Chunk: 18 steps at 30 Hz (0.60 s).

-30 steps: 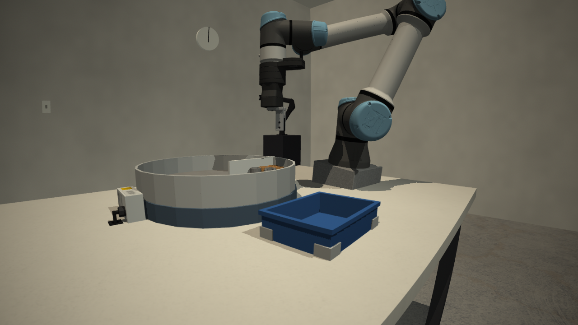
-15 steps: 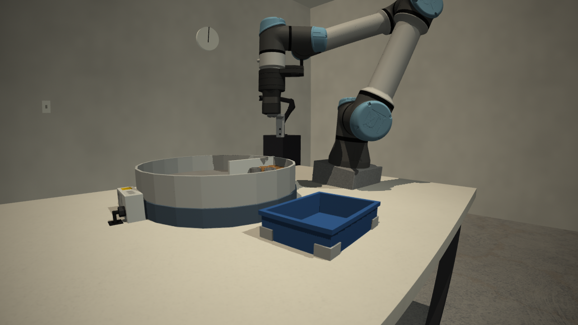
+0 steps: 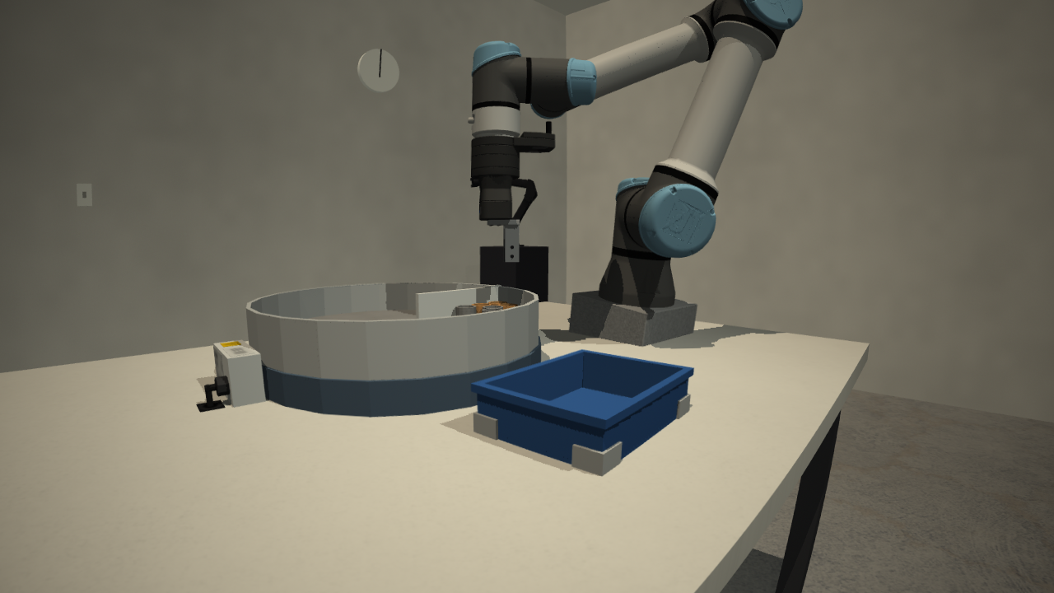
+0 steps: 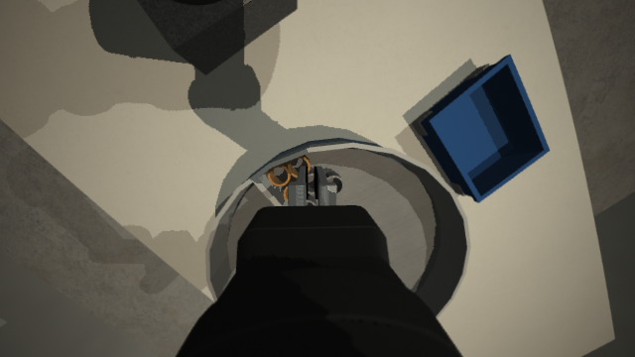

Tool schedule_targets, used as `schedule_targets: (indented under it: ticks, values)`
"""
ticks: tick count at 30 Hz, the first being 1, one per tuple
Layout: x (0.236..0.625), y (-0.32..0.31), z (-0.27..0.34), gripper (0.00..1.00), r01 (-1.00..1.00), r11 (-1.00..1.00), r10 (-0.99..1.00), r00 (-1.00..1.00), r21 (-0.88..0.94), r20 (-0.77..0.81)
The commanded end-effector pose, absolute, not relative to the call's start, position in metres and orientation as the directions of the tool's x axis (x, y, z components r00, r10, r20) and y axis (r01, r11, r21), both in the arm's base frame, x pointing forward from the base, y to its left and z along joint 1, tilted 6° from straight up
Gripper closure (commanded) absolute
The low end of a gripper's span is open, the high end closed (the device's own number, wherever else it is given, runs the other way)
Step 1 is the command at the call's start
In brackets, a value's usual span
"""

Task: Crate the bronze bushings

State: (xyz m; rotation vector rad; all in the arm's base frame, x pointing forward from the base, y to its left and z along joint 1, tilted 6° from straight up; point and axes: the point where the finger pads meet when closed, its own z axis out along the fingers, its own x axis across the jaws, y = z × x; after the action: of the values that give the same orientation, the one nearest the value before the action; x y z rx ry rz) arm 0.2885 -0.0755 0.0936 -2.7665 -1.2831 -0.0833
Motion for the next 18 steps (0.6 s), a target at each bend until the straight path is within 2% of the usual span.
schedule_targets:
  ticks: [1, 6, 11, 18]
  values:
    - [0.289, -0.076, 0.093, 0.73, 0.772, -0.633, 0.767, 0.635, -0.055, 0.091]
    - [0.289, -0.076, 0.093, 0.73, 0.772, -0.633, 0.767, 0.635, -0.055, 0.091]
    - [0.286, -0.079, 0.074, 0.73, 0.896, -0.443, 0.890, 0.444, -0.033, 0.100]
    - [0.286, -0.079, 0.074, 0.73, 0.896, -0.443, 0.890, 0.444, -0.033, 0.100]
